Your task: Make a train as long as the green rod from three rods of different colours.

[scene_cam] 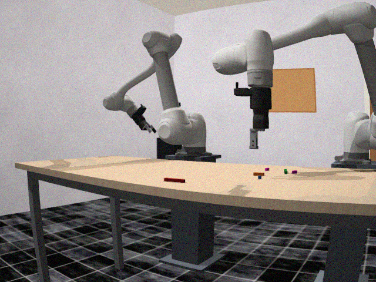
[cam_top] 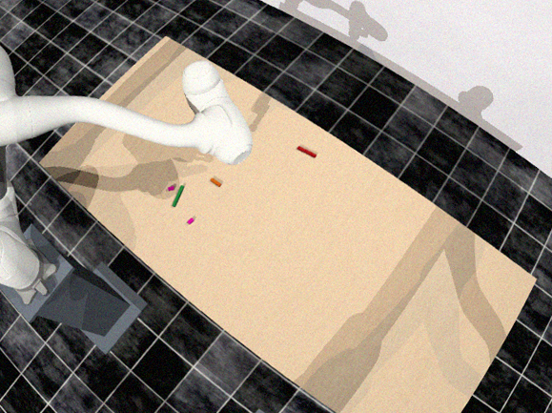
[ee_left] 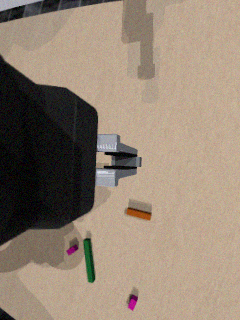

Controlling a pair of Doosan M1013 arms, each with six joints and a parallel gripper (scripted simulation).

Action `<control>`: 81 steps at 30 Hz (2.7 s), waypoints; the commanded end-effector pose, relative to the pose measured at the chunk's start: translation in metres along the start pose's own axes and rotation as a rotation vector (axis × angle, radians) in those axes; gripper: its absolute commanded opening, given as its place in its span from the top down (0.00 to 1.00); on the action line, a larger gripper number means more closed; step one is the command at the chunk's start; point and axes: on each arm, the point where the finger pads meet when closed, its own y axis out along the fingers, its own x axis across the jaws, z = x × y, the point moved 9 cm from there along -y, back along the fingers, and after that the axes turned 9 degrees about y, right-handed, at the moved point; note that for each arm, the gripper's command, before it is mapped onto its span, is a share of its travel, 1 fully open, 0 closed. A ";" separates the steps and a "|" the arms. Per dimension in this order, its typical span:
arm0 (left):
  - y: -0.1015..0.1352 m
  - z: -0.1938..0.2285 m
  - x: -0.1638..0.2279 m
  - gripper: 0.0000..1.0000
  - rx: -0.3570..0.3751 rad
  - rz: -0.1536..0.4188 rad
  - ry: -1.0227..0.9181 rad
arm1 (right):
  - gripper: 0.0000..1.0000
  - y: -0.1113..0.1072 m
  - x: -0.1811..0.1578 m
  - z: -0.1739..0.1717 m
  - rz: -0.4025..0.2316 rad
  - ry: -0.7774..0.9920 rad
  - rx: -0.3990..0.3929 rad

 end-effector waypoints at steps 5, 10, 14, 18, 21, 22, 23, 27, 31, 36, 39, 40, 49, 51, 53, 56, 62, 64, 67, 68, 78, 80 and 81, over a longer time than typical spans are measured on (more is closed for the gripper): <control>0.002 -0.002 0.000 0.76 -0.001 -0.009 -0.001 | 0.00 0.000 0.001 0.001 -0.012 -0.001 -0.005; 0.013 -0.002 0.000 0.76 0.000 -0.006 0.000 | 0.00 0.000 0.001 0.001 -0.012 -0.001 -0.005; 0.023 -0.002 0.000 0.76 0.000 -0.006 0.000 | 0.00 0.000 0.001 0.001 -0.012 -0.001 -0.005; 0.036 -0.002 0.000 0.76 0.000 -0.006 0.000 | 0.00 0.000 0.001 0.001 -0.012 -0.001 -0.005; 0.049 -0.002 0.000 0.76 0.000 -0.006 0.000 | 0.00 0.000 0.001 0.001 -0.012 -0.001 -0.005; 0.054 -0.002 0.000 0.76 0.000 -0.006 0.000 | 0.00 0.000 0.001 0.001 -0.012 -0.001 -0.005; 0.058 -0.002 0.000 0.76 0.000 -0.006 0.000 | 0.00 0.000 0.001 0.001 -0.012 -0.001 -0.005; 0.074 -0.002 0.000 0.76 0.000 -0.006 0.000 | 0.00 0.000 0.001 0.001 -0.012 -0.001 -0.005; 0.083 -0.002 0.000 0.76 0.000 -0.006 0.000 | 0.00 0.000 0.001 0.001 -0.012 -0.001 -0.005; 0.089 -0.002 0.000 0.76 0.000 -0.005 0.000 | 0.00 0.000 0.001 0.001 -0.012 -0.001 -0.005; 0.090 -0.002 -0.001 0.76 0.001 -0.004 0.000 | 0.00 0.000 0.001 0.001 -0.012 -0.001 -0.005; 0.090 -0.002 -0.001 0.76 0.001 -0.004 0.000 | 0.00 0.000 0.001 0.001 -0.012 -0.001 -0.005; 0.088 -0.002 -0.001 0.76 0.002 -0.002 0.000 | 0.00 0.000 0.001 0.001 -0.012 -0.001 -0.005; 0.088 -0.002 -0.001 0.76 0.002 -0.002 0.000 | 0.00 0.000 0.001 0.001 -0.012 -0.001 -0.005; 0.088 -0.002 -0.001 0.76 0.002 -0.002 0.000 | 0.00 0.000 0.001 0.001 -0.012 -0.001 -0.005; 0.088 -0.002 -0.001 0.76 0.002 -0.002 0.000 | 0.00 0.000 0.001 0.001 -0.012 -0.001 -0.005; 0.088 -0.002 -0.001 0.76 0.002 -0.002 0.000 | 0.00 0.000 0.001 0.001 -0.012 -0.001 -0.005; 0.088 -0.002 -0.001 0.76 0.002 -0.002 0.000 | 0.00 0.000 0.001 0.001 -0.012 -0.001 -0.005; 0.088 -0.002 -0.001 0.76 0.002 -0.002 0.000 | 0.00 0.000 0.001 0.001 -0.012 -0.001 -0.005; 0.088 -0.002 -0.001 0.76 0.002 -0.002 0.000 | 0.00 0.000 0.001 0.001 -0.012 -0.001 -0.005; 0.088 -0.002 -0.001 0.76 0.002 -0.002 0.000 | 0.00 0.000 0.001 0.001 -0.012 -0.001 -0.005; 0.088 -0.002 -0.002 0.76 0.002 -0.001 -0.001 | 0.00 0.000 0.001 0.001 -0.012 -0.001 -0.005; 0.088 -0.002 -0.002 0.76 0.002 -0.001 -0.001 | 0.00 0.000 0.001 0.001 -0.012 -0.001 -0.005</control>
